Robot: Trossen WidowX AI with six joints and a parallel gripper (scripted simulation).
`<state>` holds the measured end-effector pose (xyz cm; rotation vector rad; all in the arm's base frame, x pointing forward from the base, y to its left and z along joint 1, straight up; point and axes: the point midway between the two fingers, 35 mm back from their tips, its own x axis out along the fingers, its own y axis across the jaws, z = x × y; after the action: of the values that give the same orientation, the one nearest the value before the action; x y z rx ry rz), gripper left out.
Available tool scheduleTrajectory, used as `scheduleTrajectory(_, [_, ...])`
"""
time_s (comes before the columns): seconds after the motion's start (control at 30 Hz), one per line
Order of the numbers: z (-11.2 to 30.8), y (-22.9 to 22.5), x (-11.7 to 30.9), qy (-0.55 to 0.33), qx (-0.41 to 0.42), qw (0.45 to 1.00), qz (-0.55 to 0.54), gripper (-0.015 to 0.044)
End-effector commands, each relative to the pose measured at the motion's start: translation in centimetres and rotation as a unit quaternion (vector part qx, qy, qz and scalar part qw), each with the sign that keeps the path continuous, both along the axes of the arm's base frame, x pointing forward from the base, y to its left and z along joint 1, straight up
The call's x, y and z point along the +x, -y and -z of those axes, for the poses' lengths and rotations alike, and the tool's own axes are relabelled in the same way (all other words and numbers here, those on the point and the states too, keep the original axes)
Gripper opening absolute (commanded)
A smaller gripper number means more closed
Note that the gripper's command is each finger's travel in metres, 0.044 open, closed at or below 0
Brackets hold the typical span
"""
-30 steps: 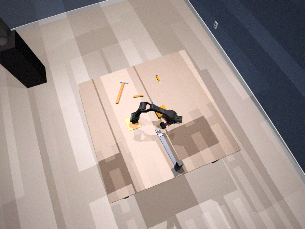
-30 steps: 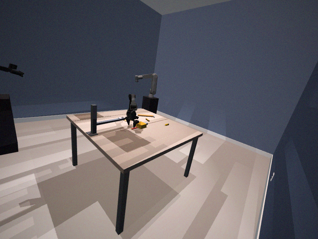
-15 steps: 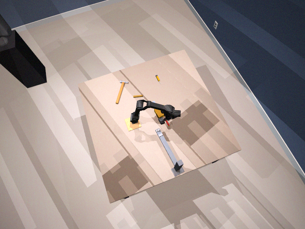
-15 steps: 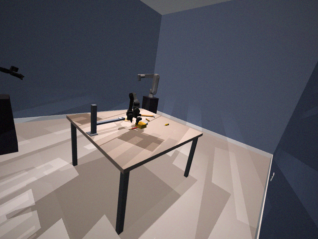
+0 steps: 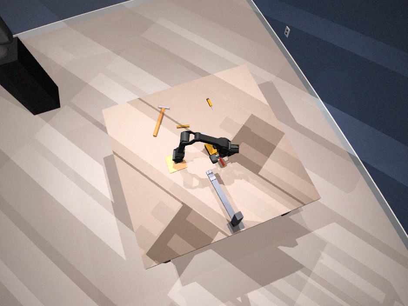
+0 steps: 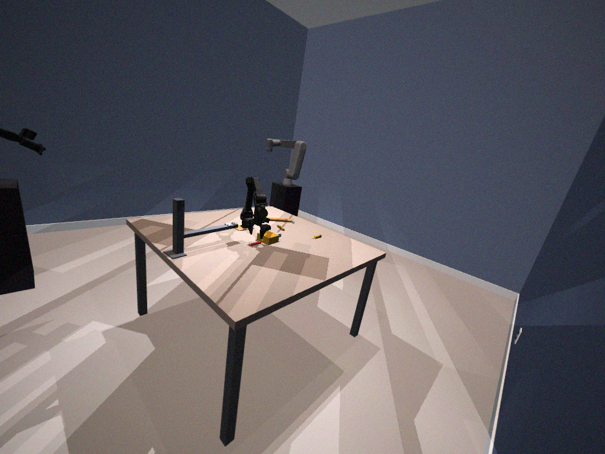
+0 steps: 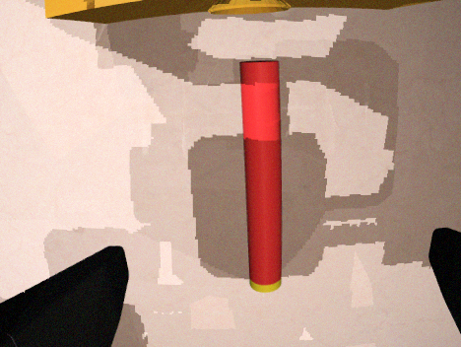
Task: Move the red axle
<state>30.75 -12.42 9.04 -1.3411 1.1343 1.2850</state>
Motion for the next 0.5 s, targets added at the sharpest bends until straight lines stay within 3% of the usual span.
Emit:
scheduleTrajectory(0.0, [0.9,-0.1,-0.1,-0.003,0.002,1.0,0.003,0.044])
scheduleTrajectory(0.47, [3.1,0.0,-0.1,-0.003,0.002,1.0,0.003,0.044])
